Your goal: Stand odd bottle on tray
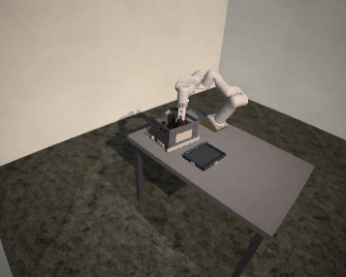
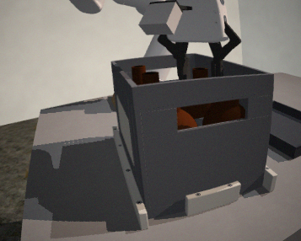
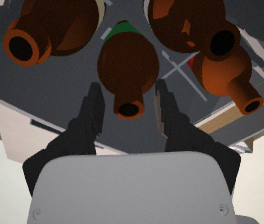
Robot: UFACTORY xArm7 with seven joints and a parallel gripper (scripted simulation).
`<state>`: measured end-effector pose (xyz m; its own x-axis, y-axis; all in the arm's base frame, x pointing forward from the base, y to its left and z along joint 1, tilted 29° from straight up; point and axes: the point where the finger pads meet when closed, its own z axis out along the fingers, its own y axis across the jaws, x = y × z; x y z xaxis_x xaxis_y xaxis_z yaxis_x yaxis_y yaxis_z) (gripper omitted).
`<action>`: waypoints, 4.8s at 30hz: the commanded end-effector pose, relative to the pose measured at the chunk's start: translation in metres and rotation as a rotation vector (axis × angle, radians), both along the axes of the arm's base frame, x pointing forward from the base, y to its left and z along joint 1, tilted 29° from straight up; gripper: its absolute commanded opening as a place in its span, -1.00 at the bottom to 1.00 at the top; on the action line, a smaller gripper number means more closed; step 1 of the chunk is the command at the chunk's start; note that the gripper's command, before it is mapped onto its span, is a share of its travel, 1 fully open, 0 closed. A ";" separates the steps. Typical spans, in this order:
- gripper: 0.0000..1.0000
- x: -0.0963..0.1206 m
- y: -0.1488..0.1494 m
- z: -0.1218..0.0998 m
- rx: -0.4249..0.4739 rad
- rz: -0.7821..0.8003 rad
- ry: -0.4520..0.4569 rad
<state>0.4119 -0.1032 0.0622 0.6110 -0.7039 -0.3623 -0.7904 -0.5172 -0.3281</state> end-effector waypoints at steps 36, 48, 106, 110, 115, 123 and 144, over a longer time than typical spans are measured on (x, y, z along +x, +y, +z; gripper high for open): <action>0.30 0.001 -0.002 0.003 -0.002 -0.002 -0.003; 0.30 0.000 -0.011 0.018 -0.002 -0.002 -0.003; -1.00 -0.003 -0.042 0.075 -0.002 -0.002 -0.003; -1.00 -0.003 -0.042 0.075 -0.002 -0.002 -0.003; -1.00 -0.003 -0.042 0.075 -0.002 -0.002 -0.003; -1.00 0.041 -0.087 0.055 0.005 -0.002 -0.006; 0.30 0.072 -0.124 0.033 -0.002 -0.003 -0.003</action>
<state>0.4837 -0.2259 0.0937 0.6108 -0.7041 -0.3622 -0.7906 -0.5171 -0.3280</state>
